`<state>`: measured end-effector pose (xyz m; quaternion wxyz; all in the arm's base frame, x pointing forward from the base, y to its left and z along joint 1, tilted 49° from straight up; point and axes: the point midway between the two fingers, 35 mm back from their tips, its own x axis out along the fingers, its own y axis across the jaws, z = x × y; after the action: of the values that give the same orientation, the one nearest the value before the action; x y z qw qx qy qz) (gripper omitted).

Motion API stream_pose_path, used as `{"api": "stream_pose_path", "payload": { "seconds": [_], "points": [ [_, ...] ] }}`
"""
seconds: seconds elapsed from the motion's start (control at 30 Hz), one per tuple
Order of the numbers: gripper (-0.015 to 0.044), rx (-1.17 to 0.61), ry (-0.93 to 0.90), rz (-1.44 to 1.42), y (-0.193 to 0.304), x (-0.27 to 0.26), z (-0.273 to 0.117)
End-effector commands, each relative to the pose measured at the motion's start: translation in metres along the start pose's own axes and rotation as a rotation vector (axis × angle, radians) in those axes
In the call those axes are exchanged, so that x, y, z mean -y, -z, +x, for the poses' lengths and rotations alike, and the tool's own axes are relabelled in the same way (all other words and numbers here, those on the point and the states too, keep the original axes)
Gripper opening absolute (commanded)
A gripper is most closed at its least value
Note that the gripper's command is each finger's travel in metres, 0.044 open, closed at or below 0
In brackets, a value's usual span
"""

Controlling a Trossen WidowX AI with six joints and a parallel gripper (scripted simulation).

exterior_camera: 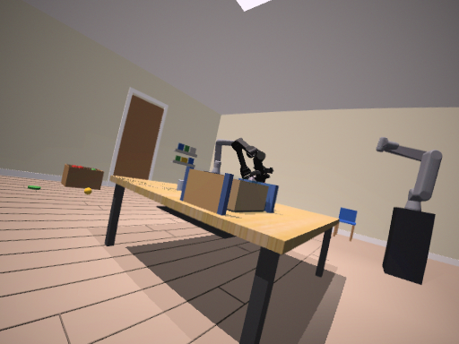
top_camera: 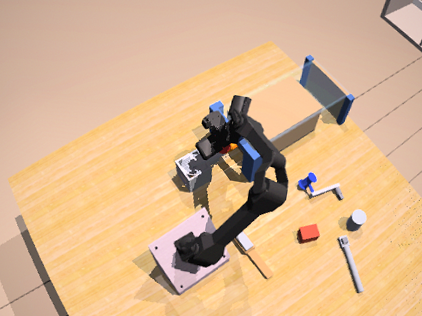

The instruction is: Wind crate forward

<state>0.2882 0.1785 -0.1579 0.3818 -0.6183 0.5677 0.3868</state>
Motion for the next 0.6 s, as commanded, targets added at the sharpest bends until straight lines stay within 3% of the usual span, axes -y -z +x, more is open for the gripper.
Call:
{"api": "stream_pose_path", "payload": {
  "seconds": [0.0, 0.57],
  "points": [
    [0.0, 0.019, 0.003, 0.0, -0.014, 0.001, 0.006],
    [0.0, 0.021, 0.004, 0.001, -0.039, -0.004, 0.016]
  ]
}}
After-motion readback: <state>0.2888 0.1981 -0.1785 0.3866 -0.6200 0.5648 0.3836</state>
